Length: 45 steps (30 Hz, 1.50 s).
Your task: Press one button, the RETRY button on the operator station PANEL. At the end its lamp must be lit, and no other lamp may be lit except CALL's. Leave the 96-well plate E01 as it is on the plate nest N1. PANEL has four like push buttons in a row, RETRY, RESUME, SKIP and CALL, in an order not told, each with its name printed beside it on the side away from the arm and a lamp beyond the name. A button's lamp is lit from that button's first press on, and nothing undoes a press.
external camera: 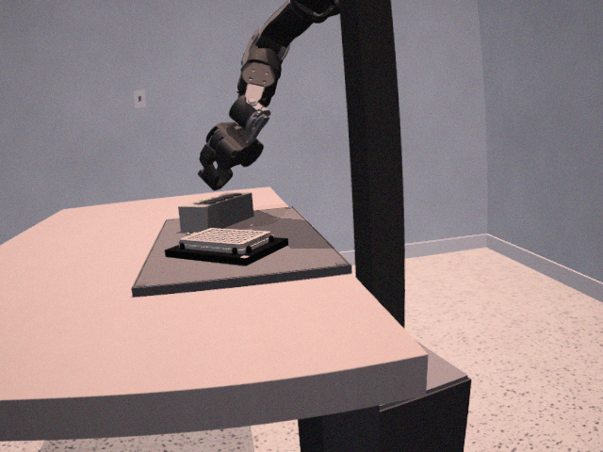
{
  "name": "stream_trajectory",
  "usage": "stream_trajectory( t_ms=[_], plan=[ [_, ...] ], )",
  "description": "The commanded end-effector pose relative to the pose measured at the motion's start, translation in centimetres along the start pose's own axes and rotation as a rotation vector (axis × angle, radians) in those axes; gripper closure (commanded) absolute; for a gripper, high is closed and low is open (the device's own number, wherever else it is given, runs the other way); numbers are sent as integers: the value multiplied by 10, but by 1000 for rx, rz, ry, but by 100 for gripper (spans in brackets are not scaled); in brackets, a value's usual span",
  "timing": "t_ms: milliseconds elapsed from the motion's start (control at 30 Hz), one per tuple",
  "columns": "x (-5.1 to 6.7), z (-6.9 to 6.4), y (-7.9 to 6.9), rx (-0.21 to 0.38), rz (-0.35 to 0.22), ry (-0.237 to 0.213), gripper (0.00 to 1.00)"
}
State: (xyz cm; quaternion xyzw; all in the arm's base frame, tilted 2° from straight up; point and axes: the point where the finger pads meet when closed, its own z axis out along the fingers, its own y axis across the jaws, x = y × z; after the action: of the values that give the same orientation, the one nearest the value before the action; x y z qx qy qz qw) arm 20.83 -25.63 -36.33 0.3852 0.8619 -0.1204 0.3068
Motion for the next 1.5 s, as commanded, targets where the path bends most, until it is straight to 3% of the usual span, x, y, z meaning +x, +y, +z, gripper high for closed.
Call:
stream_trajectory(
  t_ms=[0,1367,1467],
  plan=[
    [0,0,-1,7,-3,1,100],
    [4,0,-1,0,-4,6,100],
    [-12,-18,-1,4,-4,5,100]
  ],
)
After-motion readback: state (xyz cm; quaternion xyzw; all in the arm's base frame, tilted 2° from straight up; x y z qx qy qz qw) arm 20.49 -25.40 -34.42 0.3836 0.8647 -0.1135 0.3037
